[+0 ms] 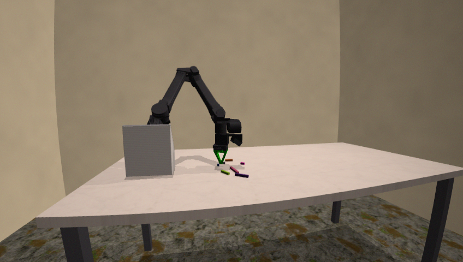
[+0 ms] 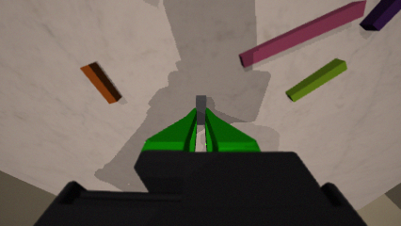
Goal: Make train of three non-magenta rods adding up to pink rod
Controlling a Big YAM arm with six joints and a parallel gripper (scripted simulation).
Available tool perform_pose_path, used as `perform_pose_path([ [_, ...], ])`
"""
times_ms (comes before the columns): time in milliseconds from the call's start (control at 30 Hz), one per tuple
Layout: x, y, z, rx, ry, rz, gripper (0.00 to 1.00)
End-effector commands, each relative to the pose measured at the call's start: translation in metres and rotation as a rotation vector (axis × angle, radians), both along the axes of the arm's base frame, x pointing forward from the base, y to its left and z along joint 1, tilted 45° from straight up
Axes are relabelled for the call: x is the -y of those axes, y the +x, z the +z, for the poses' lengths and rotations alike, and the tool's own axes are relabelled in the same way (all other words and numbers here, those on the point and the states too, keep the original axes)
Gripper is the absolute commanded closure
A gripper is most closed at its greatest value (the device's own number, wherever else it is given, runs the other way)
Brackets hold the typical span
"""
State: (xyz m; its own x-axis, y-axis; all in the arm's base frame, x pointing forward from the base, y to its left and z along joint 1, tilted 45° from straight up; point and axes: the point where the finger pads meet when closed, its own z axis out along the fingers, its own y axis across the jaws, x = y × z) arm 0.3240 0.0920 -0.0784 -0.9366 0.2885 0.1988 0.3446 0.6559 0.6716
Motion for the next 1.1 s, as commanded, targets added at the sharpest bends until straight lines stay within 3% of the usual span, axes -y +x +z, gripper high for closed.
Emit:
perform_pose_path([
  [0, 0.005, 0.012, 0.005, 0.022, 0.000, -0.012, 0.96],
  [667, -0.005, 0.004, -0.009, 0.000, 0.002, -0.015, 0.96],
  [1067, -0.007, 0.005, -0.005, 0.011, 0.001, -0.005, 0.96],
])
